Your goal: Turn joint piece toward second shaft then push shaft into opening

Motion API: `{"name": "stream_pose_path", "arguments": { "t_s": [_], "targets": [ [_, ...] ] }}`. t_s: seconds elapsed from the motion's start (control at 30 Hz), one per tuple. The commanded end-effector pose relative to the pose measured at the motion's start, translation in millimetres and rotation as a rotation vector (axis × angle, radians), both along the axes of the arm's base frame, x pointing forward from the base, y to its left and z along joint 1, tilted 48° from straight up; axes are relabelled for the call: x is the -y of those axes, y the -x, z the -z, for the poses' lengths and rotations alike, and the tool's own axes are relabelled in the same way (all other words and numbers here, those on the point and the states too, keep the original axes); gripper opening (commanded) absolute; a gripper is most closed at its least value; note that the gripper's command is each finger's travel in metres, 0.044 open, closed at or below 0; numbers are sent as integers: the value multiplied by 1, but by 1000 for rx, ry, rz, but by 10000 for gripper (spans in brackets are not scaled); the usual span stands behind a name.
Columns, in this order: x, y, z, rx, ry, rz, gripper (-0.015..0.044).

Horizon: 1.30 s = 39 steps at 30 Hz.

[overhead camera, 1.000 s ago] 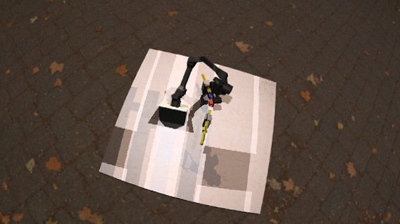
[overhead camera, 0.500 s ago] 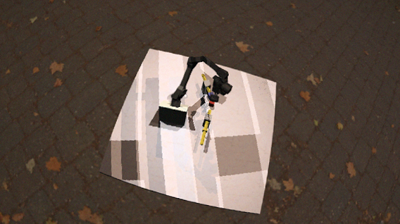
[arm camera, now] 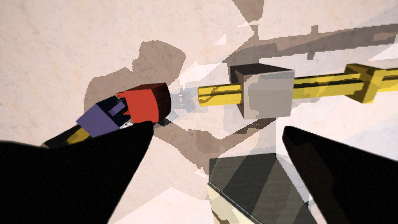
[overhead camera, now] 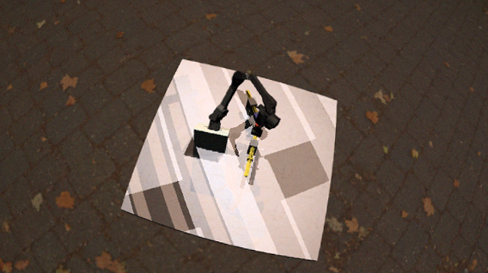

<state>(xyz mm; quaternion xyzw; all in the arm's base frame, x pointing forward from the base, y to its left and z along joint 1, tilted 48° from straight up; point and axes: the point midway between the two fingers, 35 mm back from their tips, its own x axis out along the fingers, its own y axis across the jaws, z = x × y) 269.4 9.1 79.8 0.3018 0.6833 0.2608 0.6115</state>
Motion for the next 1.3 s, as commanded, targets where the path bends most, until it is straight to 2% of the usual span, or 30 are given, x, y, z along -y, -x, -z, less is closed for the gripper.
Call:
{"name": "stream_pose_path", "arguments": {
  "t_s": [0.0,1.27],
  "targets": [
    [-1,1,1,-63,18,58,440],
    [-13,2,8,-762,159,778,440]
  ]
}}
